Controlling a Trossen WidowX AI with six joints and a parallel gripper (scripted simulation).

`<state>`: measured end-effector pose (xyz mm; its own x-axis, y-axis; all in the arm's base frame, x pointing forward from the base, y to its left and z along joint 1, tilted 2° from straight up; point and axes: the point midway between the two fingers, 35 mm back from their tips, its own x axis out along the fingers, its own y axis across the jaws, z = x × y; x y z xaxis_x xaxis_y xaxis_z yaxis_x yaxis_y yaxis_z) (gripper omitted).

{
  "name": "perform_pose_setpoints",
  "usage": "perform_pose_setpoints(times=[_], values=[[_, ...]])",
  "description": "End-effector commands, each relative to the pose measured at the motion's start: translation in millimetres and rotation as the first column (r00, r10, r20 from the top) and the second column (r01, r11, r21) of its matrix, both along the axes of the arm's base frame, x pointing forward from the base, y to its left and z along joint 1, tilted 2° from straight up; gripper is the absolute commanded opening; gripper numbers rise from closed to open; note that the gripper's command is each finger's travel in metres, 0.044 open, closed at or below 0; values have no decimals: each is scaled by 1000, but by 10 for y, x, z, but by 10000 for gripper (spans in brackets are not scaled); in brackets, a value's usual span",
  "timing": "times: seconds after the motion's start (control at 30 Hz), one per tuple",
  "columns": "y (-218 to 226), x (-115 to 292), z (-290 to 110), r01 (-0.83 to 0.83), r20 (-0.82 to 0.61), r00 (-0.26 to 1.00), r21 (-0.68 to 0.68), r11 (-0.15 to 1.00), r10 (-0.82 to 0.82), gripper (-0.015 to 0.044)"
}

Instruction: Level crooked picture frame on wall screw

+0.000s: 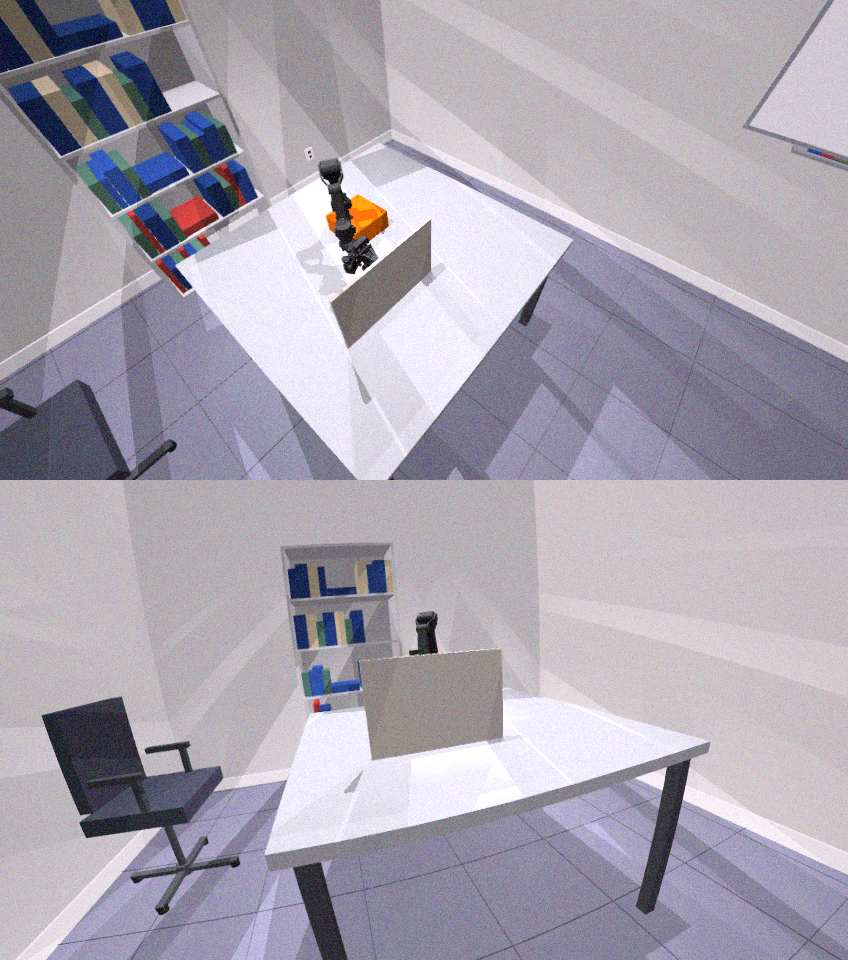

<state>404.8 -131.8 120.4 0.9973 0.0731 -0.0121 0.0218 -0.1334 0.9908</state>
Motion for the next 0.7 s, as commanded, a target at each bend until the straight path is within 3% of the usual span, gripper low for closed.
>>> perform_pose_setpoints(times=[0.0, 0.13, 0.37, 0.67], values=[[-4, 2, -5, 3, -3, 1000, 8, 1000, -3, 260], [-7, 3, -8, 3, -3, 1000, 8, 1000, -3, 260], [-7, 3, -8, 3, -3, 1000, 8, 1000, -3, 76], [-7, 3, -8, 3, -3, 1000, 8, 1000, -3, 0]])
